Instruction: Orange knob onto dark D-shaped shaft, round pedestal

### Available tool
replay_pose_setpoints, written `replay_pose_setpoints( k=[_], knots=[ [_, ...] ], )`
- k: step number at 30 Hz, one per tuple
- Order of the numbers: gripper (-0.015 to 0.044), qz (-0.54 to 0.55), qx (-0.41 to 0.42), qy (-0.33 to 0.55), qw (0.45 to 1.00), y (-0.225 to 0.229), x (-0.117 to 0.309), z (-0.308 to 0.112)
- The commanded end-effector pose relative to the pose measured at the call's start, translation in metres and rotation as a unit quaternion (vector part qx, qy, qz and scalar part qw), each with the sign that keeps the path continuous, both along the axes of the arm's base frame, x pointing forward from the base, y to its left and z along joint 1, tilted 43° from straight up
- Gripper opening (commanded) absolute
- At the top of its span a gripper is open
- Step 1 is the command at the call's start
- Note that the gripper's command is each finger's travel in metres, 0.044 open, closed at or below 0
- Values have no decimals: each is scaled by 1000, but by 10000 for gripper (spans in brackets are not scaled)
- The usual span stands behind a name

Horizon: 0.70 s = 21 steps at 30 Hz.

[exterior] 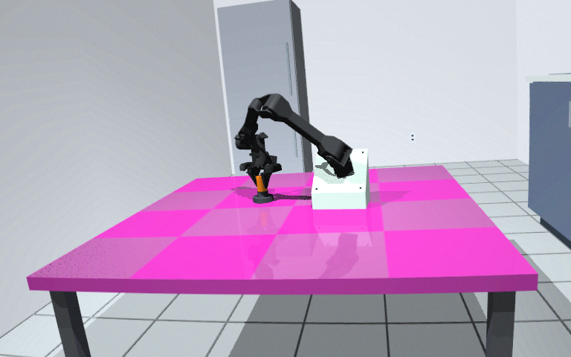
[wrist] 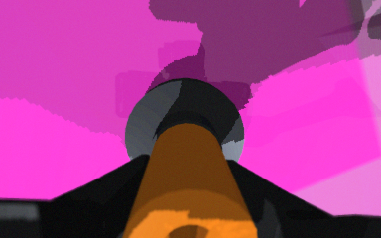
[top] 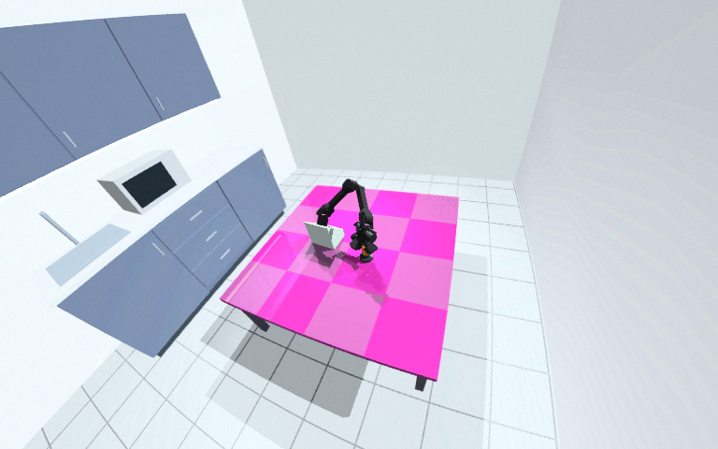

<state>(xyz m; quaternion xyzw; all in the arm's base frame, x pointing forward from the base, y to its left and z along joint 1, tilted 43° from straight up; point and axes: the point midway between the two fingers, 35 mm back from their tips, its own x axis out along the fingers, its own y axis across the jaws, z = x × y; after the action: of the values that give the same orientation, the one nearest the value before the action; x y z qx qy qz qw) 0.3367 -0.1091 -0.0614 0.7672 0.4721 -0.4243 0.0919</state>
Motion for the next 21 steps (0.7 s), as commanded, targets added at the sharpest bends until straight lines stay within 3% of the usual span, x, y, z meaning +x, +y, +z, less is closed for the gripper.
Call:
replay_pose_setpoints(
  k=[1,7,21],
  knots=[
    [0,0,0,0,1000,0,0,0],
    [0,0,0,0,1000,0,0,0],
    [368,0,0,0,1000,0,0,0]
  ],
)
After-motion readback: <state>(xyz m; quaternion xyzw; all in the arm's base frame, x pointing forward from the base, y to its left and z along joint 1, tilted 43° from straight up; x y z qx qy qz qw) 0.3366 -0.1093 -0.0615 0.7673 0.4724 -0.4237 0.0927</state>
